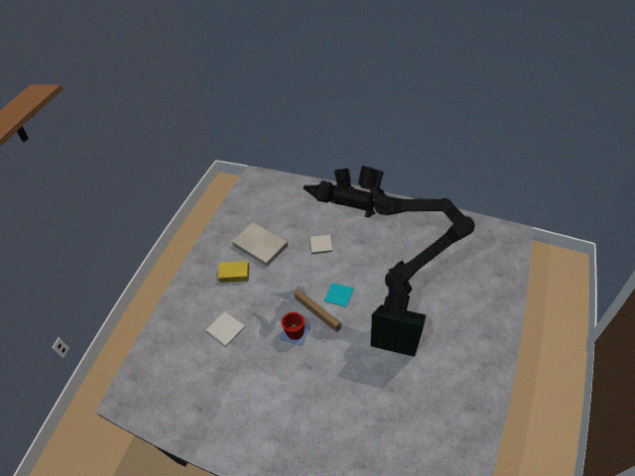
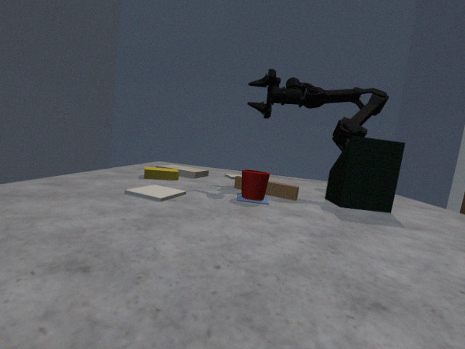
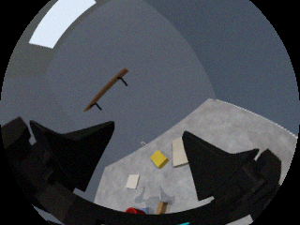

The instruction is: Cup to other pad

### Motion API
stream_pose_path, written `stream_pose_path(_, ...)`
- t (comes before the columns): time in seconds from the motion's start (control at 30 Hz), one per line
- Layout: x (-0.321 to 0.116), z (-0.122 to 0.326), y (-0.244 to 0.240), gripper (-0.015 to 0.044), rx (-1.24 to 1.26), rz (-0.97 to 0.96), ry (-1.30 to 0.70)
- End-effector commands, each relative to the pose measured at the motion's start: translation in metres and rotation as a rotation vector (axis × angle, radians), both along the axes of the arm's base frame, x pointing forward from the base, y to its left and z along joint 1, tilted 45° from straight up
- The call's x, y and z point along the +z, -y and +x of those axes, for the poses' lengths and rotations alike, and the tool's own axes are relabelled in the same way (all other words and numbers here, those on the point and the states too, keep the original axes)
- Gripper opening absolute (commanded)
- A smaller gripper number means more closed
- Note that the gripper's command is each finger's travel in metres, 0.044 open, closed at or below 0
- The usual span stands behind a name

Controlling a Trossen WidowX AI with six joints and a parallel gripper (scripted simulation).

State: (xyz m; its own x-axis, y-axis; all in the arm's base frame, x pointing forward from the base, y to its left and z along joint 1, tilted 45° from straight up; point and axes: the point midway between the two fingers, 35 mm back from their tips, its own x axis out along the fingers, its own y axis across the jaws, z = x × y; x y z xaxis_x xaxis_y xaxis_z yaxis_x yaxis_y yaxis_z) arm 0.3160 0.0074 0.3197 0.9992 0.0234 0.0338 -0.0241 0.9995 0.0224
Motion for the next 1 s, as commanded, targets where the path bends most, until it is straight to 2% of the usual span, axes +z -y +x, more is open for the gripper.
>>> stream_pose_path(0.0, -0.001, 0.001, 0.0, 0.0374, 0.0, 0.004, -0.006)
stream_pose_path(0.13, -0.031, 0.019, -0.007, 0.0269, -0.01, 0.091, -0.142)
stream_pose_path(0.3, -0.109, 0.047, -0.027, 0.0148, -0.092, 0.255, -0.472)
stream_pose_path(0.5, -0.201, 0.053, -0.047, 0.0148, -0.32, 0.404, -0.8)
stream_pose_path(0.67, -0.268, 0.037, -0.059, 0.0148, -0.577, 0.426, -0.984)
stream_pose_path(0.8, -0.312, 0.016, -0.062, 0.0148, -0.8, 0.379, -1.053)
stream_pose_path(0.97, -0.354, -0.013, -0.061, 0.0148, -1.057, 0.254, -1.037)
